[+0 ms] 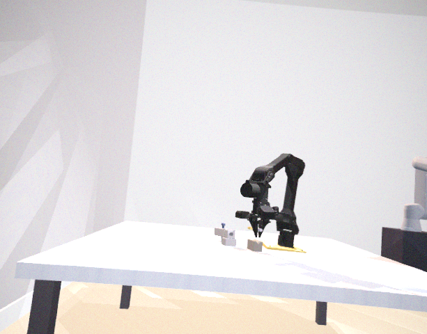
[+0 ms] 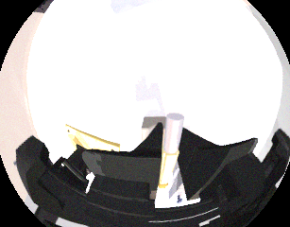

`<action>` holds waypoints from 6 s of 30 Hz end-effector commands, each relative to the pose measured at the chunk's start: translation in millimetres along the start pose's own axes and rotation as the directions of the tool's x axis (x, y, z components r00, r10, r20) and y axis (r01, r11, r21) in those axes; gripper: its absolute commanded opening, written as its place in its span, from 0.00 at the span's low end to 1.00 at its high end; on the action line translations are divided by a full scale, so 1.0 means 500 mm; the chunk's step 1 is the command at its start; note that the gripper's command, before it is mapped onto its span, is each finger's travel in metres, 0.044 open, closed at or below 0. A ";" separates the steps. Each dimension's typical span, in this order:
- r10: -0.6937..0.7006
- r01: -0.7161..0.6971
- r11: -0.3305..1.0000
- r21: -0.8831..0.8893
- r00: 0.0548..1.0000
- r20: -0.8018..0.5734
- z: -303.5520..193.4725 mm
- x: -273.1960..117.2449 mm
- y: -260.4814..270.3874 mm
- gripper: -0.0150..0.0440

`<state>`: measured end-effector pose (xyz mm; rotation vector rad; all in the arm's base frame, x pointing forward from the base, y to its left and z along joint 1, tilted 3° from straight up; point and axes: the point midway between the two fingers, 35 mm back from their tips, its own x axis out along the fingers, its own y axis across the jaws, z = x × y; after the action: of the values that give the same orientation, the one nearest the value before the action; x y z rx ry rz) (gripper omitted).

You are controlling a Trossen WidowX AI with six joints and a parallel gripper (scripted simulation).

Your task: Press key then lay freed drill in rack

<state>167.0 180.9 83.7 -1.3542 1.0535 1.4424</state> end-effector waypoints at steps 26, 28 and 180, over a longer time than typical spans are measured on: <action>-0.001 0.001 1.000 0.005 1.000 0.004 0.002 0.054 0.024 0.25; -0.001 0.001 1.000 0.005 1.000 0.004 0.002 0.056 0.023 0.25; 0.000 0.000 1.000 0.005 1.000 0.004 -0.002 0.111 0.025 0.25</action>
<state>154.2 184.8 34.1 -1.3342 1.0312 1.4479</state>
